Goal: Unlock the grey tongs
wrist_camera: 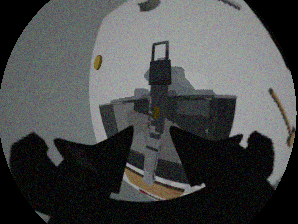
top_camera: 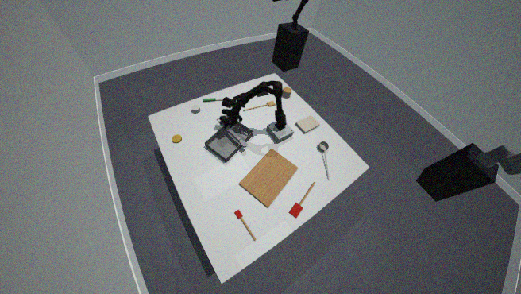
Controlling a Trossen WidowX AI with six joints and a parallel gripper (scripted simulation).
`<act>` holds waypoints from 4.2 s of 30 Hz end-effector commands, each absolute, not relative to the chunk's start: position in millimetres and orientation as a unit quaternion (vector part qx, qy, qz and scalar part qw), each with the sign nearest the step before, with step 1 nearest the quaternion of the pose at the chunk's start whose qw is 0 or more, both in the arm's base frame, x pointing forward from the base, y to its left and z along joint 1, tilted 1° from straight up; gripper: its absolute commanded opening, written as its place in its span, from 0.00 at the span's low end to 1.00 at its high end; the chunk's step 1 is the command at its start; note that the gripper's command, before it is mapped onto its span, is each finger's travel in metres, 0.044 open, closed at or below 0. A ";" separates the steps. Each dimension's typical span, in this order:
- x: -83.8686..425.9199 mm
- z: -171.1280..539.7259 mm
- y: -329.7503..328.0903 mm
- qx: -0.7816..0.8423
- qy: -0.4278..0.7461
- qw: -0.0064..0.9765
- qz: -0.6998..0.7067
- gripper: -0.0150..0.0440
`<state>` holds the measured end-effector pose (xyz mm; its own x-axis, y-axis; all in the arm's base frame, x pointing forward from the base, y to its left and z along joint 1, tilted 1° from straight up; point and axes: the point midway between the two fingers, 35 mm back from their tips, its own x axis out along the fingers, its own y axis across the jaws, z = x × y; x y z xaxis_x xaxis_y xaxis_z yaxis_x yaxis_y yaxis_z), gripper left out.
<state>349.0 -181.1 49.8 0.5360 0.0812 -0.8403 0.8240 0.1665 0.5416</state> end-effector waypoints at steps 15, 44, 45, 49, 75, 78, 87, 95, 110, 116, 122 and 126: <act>363.3 19.6 -177.6 0.581 0.392 0.653 -0.287 0.69; 369.5 12.7 -175.2 0.581 0.391 0.656 -0.282 0.35; 369.5 12.7 -175.2 0.581 0.391 0.656 -0.282 0.34; 369.5 12.7 -175.2 0.581 0.391 0.656 -0.282 0.26; 367.1 89.3 -174.8 0.580 0.394 0.652 -0.289 0.00; 368.1 88.5 -175.2 0.576 0.402 0.646 -0.298 0.00; 371.2 85.7 -176.5 0.553 0.438 0.621 -0.341 0.00; 372.0 84.7 -176.6 0.527 0.470 0.599 -0.378 0.00; 369.7 86.9 -175.2 0.465 0.525 0.560 -0.441 0.00; 369.5 87.2 -175.1 0.462 0.527 0.559 -0.443 0.00; 370.6 87.2 -171.0 0.461 0.530 0.562 -0.436 0.00; 377.6 88.5 -153.4 0.443 0.544 0.577 -0.418 0.00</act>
